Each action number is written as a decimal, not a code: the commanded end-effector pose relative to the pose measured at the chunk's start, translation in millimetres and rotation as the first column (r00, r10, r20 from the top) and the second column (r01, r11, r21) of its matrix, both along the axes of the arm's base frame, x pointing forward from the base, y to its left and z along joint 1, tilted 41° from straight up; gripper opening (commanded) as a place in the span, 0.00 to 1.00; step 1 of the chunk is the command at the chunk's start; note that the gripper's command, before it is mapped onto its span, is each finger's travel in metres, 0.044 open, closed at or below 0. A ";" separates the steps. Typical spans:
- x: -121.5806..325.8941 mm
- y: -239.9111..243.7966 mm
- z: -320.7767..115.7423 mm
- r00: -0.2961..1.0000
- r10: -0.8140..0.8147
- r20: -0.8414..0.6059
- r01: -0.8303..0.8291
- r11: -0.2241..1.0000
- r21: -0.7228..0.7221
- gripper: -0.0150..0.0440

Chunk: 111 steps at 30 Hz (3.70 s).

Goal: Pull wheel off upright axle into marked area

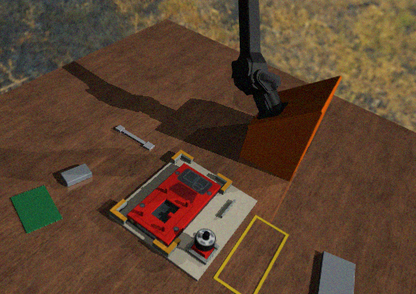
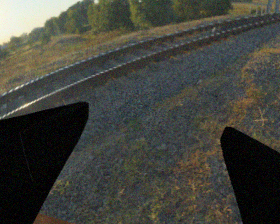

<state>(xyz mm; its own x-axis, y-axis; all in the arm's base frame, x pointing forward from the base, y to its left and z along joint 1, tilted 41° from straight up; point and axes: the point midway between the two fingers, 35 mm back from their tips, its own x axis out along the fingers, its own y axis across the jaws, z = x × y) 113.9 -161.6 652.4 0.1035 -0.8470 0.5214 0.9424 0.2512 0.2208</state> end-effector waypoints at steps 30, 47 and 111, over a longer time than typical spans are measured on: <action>273.2 25.4 -195.7 0.794 0.590 -0.145 -0.475 0.752 0.457 0.76; 348.1 111.6 -415.5 0.729 0.681 -0.068 -0.302 0.410 0.861 0.76; 249.6 150.9 -707.6 0.957 0.158 -0.244 0.213 0.191 0.958 0.53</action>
<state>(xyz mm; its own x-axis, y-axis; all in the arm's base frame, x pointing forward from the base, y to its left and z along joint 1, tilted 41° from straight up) 364.1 -10.3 -55.0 0.0250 -0.6500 -0.7596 0.9989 -0.0146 0.0454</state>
